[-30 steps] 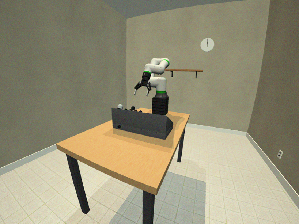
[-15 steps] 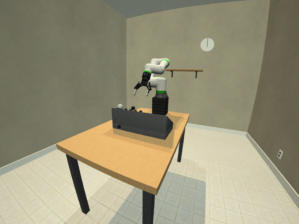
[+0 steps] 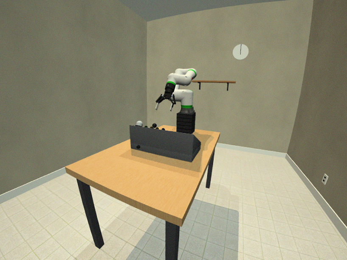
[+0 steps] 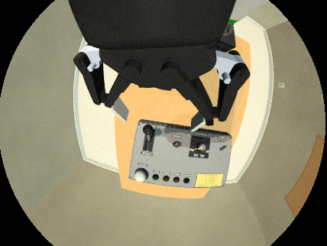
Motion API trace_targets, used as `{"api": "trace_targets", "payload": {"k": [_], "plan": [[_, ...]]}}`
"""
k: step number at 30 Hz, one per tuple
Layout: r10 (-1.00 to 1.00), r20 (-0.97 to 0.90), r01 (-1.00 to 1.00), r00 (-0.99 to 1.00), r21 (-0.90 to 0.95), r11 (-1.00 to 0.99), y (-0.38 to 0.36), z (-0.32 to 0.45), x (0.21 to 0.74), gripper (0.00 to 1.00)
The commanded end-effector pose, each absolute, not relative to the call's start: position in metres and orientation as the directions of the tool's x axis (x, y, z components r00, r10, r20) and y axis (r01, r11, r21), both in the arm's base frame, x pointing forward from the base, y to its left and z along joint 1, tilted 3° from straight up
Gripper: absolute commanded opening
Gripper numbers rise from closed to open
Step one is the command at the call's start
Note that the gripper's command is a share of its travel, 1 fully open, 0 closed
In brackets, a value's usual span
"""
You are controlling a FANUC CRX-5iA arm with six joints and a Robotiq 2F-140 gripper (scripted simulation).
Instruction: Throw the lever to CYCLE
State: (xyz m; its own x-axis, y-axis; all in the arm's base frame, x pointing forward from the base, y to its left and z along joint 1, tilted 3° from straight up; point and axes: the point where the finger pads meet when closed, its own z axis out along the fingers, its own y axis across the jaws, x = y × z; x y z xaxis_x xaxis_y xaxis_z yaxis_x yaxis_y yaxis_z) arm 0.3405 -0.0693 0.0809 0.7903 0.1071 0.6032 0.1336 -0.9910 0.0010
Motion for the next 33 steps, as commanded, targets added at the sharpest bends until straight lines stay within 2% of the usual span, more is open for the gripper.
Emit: {"api": "trace_targets", "payload": {"k": [1,26,33], "plan": [[0.107,0.604,0.134,0.79,0.001,-0.991,-0.069,0.083,0.34,1.0],[0.108,0.602,0.134,0.791,0.001,-0.991,-0.07,0.087,0.338,1.0],[0.119,0.561,0.144,0.819,0.0,-0.99,-0.075,0.078,0.37,1.0]]}}
